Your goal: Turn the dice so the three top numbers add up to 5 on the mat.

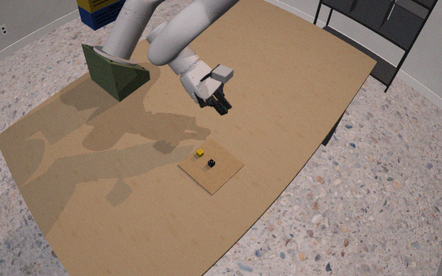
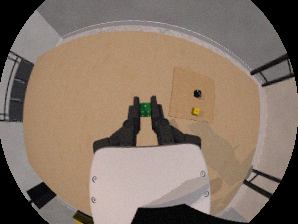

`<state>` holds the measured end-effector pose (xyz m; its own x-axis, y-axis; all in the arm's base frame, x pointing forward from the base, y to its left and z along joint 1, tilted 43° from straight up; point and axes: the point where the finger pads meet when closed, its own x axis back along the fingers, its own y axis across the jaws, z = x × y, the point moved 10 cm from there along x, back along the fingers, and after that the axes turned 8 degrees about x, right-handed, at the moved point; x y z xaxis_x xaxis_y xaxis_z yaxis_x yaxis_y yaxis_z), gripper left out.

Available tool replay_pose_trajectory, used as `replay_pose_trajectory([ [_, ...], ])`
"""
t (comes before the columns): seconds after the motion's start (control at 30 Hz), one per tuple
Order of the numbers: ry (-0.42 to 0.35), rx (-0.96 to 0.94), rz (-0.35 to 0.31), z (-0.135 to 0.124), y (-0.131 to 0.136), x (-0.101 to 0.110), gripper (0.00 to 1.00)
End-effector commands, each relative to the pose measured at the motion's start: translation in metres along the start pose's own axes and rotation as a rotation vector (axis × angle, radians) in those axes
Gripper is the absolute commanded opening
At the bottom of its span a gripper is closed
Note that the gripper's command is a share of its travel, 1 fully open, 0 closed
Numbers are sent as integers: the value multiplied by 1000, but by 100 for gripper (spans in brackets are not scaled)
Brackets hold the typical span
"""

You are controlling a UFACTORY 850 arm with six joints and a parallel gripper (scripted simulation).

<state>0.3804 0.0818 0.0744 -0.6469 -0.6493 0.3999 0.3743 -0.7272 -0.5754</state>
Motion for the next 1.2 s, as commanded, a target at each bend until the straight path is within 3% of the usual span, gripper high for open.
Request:
replay_pose_trajectory([
  [0.0,2,0,0,-11,-1,-10,11],
  [0.53,2,0,0,-45,-6,-39,11],
  [1.17,2,0,0,-47,-6,-41,11],
])
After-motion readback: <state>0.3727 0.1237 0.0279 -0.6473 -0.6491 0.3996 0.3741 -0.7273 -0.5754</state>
